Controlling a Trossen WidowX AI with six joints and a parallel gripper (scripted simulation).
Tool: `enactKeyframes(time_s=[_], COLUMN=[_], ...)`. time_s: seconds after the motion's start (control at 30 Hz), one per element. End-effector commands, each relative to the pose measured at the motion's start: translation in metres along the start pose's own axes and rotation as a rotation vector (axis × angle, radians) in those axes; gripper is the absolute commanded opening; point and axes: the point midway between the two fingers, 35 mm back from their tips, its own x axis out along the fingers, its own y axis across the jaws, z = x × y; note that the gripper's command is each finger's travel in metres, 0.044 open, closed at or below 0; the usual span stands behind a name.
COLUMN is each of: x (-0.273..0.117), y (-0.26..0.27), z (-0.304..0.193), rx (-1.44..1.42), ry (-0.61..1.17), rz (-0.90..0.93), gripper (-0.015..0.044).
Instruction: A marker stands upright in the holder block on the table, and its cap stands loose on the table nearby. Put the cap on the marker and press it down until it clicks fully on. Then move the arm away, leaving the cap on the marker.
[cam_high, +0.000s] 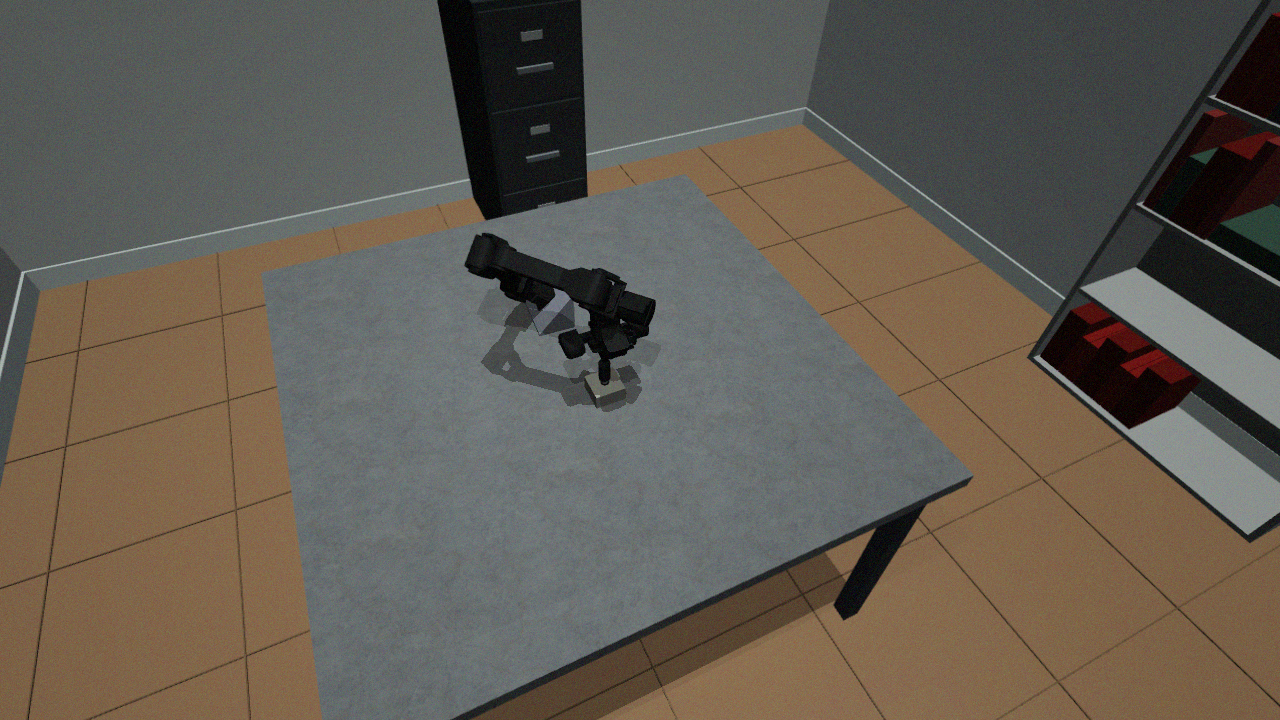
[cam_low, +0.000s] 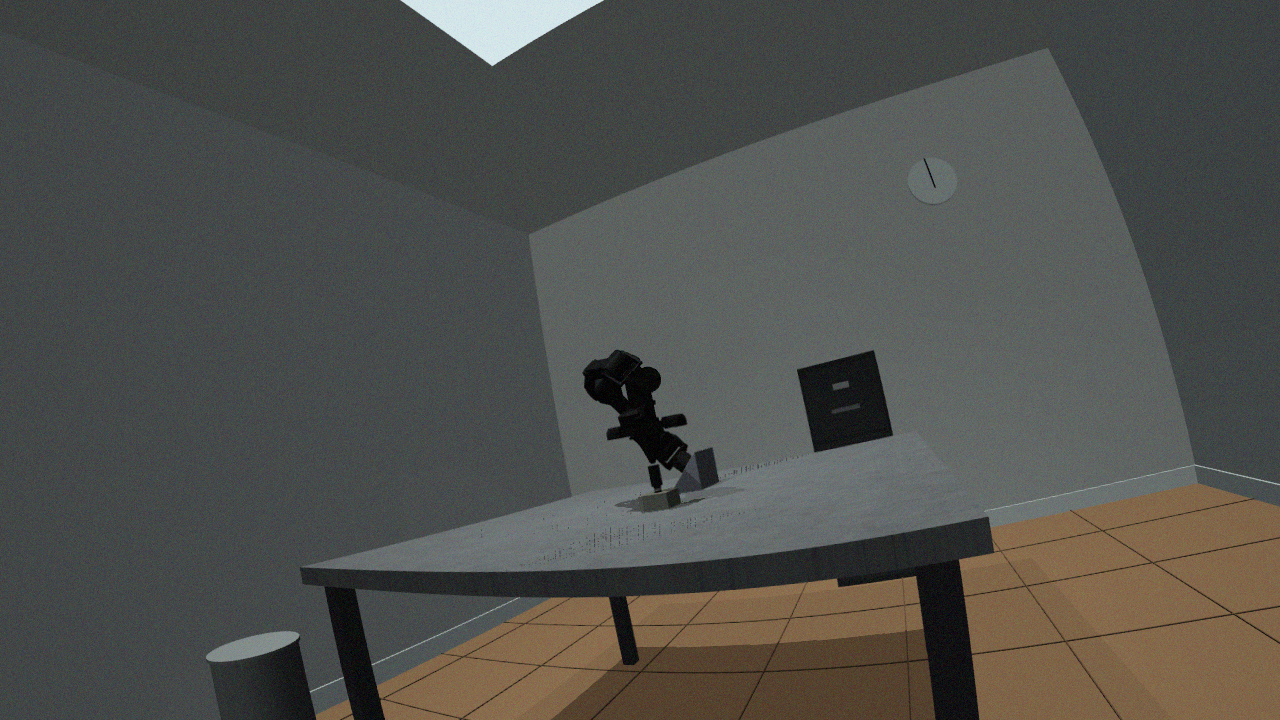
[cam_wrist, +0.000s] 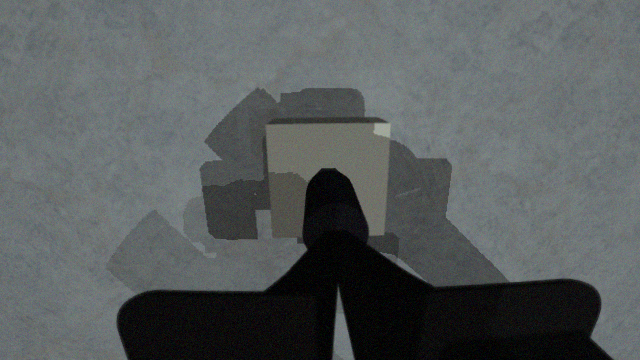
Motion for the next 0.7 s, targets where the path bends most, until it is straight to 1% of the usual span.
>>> enactKeyframes(time_s=[0.0, 0.23, 0.47, 0.5, 0.63, 0.67], x=[0.005, 0.015, 0.007, -0.002, -0.067, -0.076], y=[0.000, 0.000, 0.001, 0.001, 0.000, 0.000], z=[0.000, 0.001, 0.001, 0.002, -0.001, -0.002], rx=[-0.004, -0.004, -0.001, -0.004, -0.027, -0.031], ry=[-0.007, -0.007, -0.009, -0.018, -0.077, -0.085], rz=[0.000, -0.001, 0.004, 0.009, 0.047, 0.052], gripper=[0.0000, 0.0000, 0.0000, 0.0000, 0.0000, 0.0000])
